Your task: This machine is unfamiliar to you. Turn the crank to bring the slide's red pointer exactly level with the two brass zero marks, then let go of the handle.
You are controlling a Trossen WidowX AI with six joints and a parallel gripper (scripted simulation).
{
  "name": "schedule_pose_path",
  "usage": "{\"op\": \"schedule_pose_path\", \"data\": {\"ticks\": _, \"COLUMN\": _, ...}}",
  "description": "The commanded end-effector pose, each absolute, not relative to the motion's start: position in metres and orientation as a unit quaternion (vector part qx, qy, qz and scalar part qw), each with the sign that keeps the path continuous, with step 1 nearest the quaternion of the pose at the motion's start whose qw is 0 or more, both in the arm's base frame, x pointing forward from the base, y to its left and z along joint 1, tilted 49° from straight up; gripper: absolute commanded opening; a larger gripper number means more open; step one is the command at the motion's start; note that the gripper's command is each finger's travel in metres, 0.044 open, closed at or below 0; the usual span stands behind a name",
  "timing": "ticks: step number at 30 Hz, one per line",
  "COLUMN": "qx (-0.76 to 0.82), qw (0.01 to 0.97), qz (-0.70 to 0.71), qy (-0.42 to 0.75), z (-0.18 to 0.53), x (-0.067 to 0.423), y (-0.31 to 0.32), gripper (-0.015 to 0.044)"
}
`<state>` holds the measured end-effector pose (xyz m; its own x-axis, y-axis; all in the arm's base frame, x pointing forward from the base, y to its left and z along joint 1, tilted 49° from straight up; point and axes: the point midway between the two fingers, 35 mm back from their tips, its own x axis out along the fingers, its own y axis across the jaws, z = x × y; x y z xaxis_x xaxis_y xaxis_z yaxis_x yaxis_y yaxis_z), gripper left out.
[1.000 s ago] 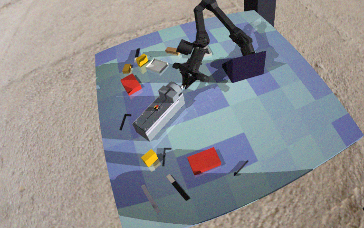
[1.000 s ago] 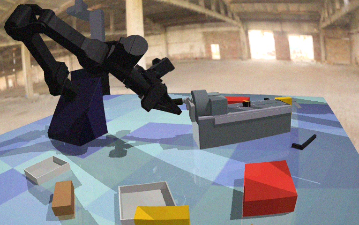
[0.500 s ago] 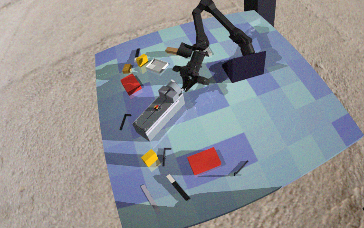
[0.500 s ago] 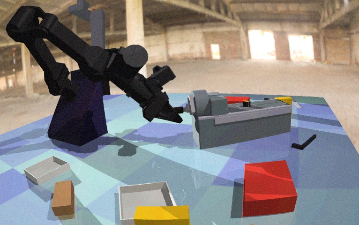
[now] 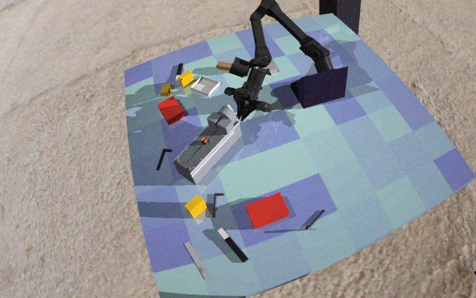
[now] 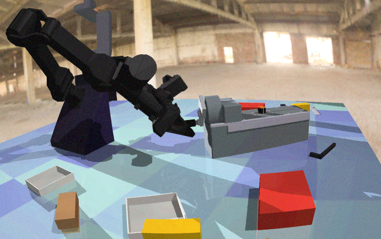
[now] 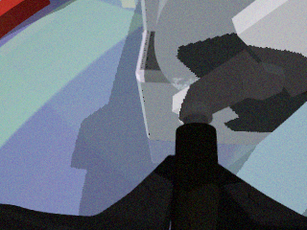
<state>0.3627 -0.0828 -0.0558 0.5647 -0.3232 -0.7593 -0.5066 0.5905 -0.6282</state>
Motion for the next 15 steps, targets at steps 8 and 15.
{"op": "schedule_pose_path", "data": {"ticks": 8, "qx": -0.448, "qw": 0.762, "qz": 0.054, "qy": 0.465, "z": -0.0526, "x": 0.3687, "y": -0.0959, "gripper": 0.0}}
{"op": "schedule_pose_path", "data": {"ticks": 15, "qx": -0.448, "qw": 0.762, "qz": 0.054, "qy": 0.465, "z": -0.051, "x": 0.3705, "y": -0.0984, "gripper": 0.0}}
